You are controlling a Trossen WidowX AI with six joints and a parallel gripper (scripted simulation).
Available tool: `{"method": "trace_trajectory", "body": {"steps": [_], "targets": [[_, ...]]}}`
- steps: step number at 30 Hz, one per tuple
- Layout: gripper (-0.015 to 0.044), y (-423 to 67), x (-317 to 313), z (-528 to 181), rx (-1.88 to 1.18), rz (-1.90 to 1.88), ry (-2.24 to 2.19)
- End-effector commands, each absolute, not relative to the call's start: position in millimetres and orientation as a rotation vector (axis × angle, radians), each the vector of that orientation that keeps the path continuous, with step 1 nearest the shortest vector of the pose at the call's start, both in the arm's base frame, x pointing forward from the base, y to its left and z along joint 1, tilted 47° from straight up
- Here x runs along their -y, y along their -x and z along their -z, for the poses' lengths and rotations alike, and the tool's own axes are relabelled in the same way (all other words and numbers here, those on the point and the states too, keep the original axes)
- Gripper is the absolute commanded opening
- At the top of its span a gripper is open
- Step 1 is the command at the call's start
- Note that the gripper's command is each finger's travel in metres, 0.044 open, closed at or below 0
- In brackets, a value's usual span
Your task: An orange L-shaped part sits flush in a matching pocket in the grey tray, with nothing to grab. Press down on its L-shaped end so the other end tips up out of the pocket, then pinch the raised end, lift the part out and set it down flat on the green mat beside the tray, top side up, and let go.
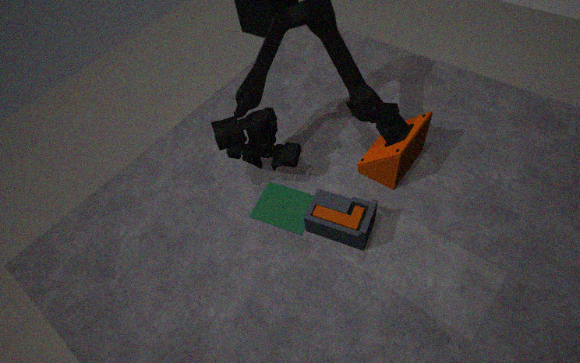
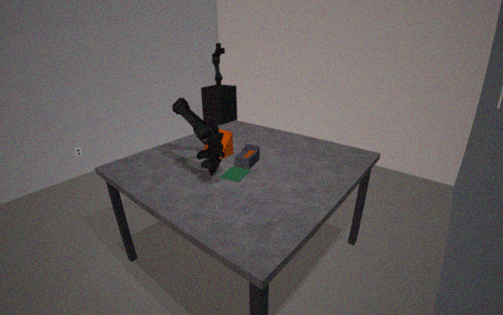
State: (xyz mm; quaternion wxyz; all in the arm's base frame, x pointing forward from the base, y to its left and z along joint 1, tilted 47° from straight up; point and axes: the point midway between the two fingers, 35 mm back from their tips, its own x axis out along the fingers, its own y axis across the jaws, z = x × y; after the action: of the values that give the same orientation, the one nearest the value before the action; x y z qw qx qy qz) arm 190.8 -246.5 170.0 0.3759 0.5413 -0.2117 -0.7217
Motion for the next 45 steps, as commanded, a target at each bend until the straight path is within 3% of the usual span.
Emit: {"method": "trace_trajectory", "body": {"steps": [1, 11, 20, 26, 35, 45], "targets": [[0.018, -226.4, 213.3, -145.7, 0.124, 1.799, -1.209], [0.018, -280.5, 82.5, -73.9, -0.919, 1.356, -0.45], [0.018, -259.5, -41.0, -24.2, -1.541, 0.681, 0.534], [0.018, -250.3, -58.4, -17.7, -1.608, 0.561, 0.706], [0.018, -244.6, -6.1, 31.8, -1.606, 0.564, 0.708], [0.018, -243.9, 0.7, 38.3, -1.606, 0.564, 0.708]]}}
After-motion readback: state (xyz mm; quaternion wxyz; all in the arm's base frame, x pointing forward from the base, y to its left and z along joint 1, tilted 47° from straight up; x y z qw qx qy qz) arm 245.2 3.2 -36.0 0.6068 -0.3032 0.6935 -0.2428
